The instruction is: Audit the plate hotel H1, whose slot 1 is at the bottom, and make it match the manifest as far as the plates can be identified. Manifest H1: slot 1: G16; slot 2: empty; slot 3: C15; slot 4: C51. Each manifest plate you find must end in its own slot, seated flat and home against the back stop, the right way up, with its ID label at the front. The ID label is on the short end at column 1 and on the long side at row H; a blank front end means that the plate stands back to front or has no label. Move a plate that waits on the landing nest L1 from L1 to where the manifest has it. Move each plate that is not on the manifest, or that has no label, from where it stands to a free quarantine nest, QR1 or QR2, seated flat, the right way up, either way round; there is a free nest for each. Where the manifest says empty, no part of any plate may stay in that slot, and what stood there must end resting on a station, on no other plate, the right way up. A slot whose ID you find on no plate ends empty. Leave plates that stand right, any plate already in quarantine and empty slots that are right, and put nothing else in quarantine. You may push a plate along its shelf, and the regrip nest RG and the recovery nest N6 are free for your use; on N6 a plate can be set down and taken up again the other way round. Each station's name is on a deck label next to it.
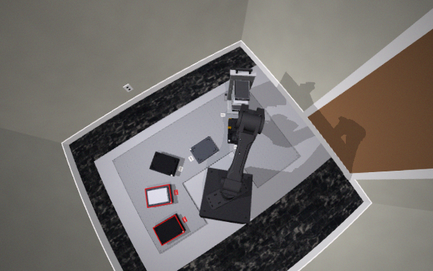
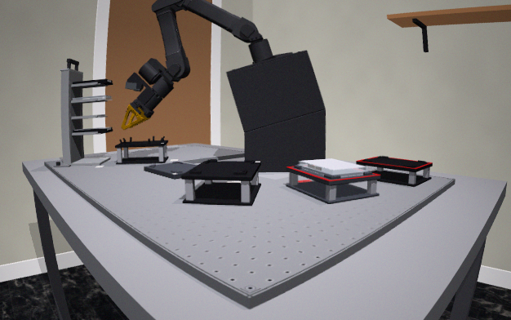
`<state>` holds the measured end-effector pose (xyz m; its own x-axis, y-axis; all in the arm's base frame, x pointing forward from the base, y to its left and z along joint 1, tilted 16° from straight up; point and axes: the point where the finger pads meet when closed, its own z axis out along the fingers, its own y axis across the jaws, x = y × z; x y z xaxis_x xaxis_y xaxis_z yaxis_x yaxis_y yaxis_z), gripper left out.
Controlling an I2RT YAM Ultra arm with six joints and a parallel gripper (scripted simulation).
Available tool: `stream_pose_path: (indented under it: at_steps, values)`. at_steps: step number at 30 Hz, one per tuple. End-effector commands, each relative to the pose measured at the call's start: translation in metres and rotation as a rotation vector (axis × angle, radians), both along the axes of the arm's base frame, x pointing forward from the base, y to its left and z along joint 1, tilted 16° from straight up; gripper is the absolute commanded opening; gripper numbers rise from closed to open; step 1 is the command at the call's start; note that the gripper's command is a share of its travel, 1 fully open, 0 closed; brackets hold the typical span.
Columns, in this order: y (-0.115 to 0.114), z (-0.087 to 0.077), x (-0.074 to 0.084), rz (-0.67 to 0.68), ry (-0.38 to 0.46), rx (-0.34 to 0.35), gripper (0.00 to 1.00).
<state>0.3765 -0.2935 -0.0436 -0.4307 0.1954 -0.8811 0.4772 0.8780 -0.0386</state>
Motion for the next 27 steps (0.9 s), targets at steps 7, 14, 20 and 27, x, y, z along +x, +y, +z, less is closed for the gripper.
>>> stream_pose_path:
  at_steps: [7,14,20,27]
  values:
    - [-0.0054,0.0035,0.0074,-0.003,-0.001,-0.001,1.00]
    - [-0.0054,0.0034,0.0074,-0.003,-0.001,-0.001,1.00]
    - [-0.0054,0.0035,0.0074,-0.003,-0.001,-0.001,1.00]
    - [-0.0054,0.0035,0.0074,-0.003,-0.001,-0.001,1.00]
